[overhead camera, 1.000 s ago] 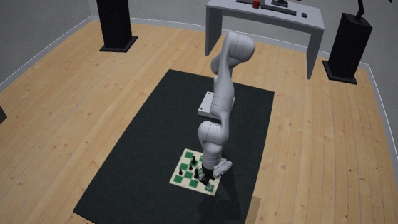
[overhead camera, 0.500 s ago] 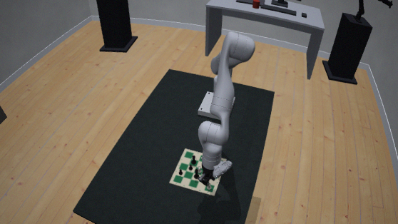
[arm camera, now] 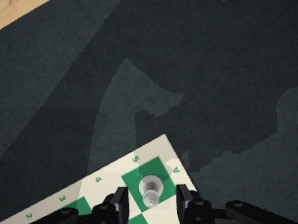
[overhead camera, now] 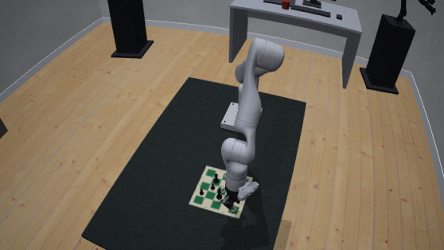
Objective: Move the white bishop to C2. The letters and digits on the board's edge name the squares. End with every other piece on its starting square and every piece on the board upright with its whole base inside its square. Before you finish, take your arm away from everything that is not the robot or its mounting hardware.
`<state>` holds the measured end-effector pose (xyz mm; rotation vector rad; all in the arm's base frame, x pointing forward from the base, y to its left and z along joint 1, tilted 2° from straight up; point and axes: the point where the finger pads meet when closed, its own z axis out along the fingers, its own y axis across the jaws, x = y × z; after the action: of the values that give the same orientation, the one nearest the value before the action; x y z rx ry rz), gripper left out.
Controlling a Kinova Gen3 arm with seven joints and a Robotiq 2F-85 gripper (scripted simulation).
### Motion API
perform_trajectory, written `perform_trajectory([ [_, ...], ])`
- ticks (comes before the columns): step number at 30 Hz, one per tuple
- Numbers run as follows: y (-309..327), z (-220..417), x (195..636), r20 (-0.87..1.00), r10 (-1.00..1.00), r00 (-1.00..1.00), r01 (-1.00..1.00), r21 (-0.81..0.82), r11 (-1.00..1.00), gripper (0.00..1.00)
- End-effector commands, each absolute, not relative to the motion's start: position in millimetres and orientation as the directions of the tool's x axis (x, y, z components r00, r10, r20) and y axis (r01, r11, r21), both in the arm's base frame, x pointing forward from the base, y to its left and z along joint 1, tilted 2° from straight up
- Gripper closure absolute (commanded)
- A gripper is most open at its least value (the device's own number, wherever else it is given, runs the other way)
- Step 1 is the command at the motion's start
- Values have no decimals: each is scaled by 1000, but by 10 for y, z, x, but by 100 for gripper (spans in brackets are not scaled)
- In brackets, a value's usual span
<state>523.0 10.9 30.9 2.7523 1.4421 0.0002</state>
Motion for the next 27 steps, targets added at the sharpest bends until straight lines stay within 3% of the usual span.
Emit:
perform_trajectory([
  [1, 94, 233, 5215, -20, 821, 571, 821, 27, -570, 63],
  [27, 89, 66, 5217, -20, 821, 571, 821, 27, -570, 63],
])
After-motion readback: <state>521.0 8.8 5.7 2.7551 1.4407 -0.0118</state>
